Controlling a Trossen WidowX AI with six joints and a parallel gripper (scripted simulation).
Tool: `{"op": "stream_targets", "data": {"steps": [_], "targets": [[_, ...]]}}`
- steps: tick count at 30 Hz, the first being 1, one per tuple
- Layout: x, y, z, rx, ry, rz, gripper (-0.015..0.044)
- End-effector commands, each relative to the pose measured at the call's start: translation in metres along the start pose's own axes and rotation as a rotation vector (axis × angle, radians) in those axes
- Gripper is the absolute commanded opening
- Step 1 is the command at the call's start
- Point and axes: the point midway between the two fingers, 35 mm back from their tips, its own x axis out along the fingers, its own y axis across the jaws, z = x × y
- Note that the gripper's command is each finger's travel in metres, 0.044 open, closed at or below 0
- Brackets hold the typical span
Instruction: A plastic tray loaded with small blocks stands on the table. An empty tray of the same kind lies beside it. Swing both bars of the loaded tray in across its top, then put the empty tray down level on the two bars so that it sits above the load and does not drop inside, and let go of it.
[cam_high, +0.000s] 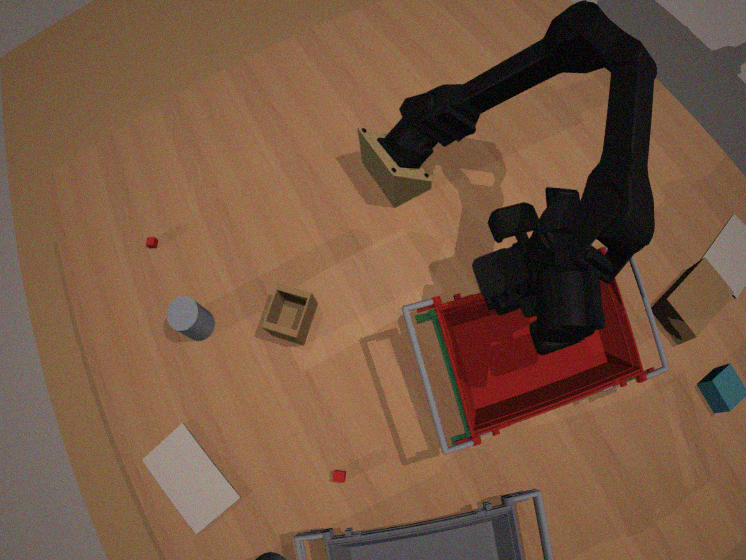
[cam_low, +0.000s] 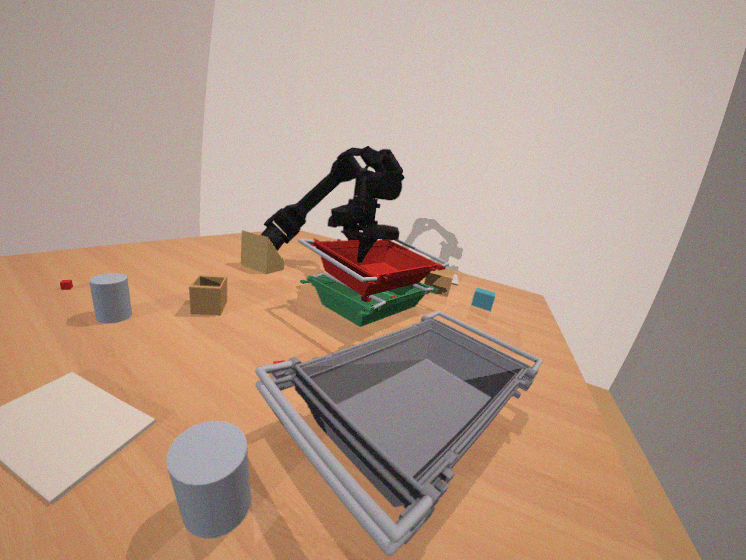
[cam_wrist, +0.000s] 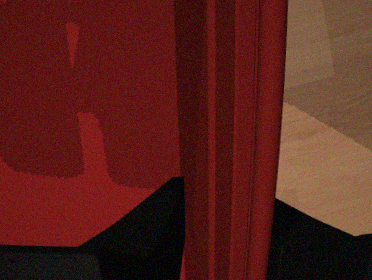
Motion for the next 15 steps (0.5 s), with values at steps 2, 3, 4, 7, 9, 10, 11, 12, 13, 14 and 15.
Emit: {"op": "stream_targets", "data": {"steps": [2,3,4,7,9,10,11,12,13,14,15], "targets": [[0.0062,-0.0052,-0.0026,0.002,0.0,-0.028,0.0],[0.0062,-0.0052,-0.0026,0.002,0.0,-0.028,0.0],[0.0062,-0.0052,-0.0026,0.002,0.0,-0.028,0.0],[0.0062,-0.0052,-0.0026,0.002,0.0,-0.028,0.0],[0.0062,-0.0052,-0.0026,0.002,0.0,-0.028,0.0],[0.0062,-0.0052,-0.0026,0.002,0.0,-0.028,0.0],[0.0062,-0.0052,-0.0026,0.002,0.0,-0.028,0.0],[0.0062,-0.0052,-0.0026,0.002,0.0,-0.028,0.0],[0.0062,-0.0052,-0.0026,0.002,0.0,-0.028,0.0],[0.0005,-0.0003,-0.0002,0.0,0.0,-0.001,0.0],[0.0012,-0.0006,-0.0004,0.0,0.0,-0.003,0.0]]}}
